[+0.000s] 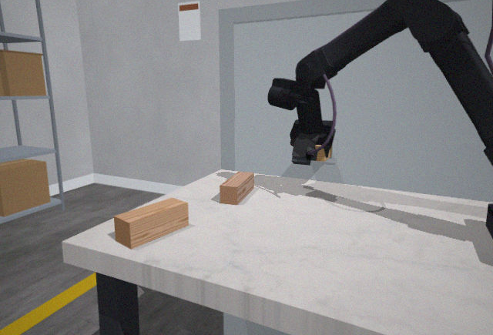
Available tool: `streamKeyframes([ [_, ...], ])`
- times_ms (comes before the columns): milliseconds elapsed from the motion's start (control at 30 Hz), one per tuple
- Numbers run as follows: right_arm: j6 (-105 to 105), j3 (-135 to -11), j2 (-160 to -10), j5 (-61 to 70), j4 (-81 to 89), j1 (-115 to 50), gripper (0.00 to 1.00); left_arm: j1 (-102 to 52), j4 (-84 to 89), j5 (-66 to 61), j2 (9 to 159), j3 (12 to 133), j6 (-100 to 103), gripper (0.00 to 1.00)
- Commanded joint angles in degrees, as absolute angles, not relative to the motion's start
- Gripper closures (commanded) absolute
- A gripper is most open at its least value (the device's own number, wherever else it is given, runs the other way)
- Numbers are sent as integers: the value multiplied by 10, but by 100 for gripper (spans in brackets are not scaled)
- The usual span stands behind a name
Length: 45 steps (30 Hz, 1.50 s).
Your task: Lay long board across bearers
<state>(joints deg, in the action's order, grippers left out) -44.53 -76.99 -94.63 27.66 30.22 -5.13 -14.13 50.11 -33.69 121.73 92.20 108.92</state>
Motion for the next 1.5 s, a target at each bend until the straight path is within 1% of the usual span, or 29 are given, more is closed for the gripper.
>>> streamKeyframes([
  [0,-508,-821,-972,323,368,-65,23,-144,477,-368,1175,943,1094,100],
  [67,-508,-821,-972,323,368,-65,23,-144,477,-368,1175,943,1094,100],
  [267,-601,-858,-1040,385,432,-76,23,-144,477,-368,1175,943,1094,100],
  [367,-672,-868,-1079,444,467,-82,23,-144,477,-368,1175,943,1094,100],
  [400,-672,-888,-1074,435,468,-81,23,-144,477,-368,1175,943,1094,100],
  [500,-702,-899,-1124,452,501,-89,23,-144,477,-368,1175,943,1094,100],
  [933,-767,-961,-1187,485,565,-101,23,-144,477,-368,1175,943,1094,100],
  [1333,-766,-971,-1165,485,568,-85,23,-144,477,-368,1175,943,1094,100],
  [1367,-751,-969,-1168,487,533,-105,23,-144,477,-368,1175,943,1094,100],
  [1467,-744,-967,-1184,486,524,-107,23,-144,477,-368,1175,943,1094,100],
])
